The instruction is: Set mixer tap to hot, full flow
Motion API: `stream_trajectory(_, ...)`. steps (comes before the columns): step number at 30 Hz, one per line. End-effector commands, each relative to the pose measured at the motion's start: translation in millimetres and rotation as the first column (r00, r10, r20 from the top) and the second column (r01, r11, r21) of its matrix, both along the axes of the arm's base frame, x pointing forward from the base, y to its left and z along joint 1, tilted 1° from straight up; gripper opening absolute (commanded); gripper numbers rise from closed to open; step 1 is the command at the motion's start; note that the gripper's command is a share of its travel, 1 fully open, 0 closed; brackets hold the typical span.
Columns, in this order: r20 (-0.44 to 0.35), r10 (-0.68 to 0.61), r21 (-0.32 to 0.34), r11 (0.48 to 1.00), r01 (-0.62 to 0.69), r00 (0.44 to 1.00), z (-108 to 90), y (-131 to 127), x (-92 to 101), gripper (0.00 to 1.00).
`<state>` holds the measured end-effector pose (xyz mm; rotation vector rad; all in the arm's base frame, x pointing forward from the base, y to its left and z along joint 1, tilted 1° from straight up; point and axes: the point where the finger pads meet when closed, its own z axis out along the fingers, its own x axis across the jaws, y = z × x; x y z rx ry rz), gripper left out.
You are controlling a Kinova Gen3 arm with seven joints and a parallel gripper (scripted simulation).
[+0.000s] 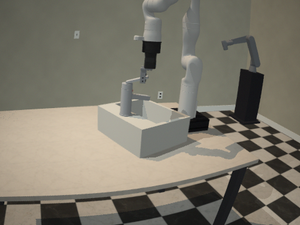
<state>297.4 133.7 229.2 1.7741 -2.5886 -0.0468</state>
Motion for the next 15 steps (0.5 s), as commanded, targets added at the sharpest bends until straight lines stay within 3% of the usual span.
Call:
stream_trajectory(1,0.017,-0.005,0.0,1.0,0.005,1.0,5.8,-1.0,4.0,0.0)
stream_trajectory(15,0.017,-0.005,0.0,1.0,0.005,1.0,6.7,-1.3,4.7,0.0)
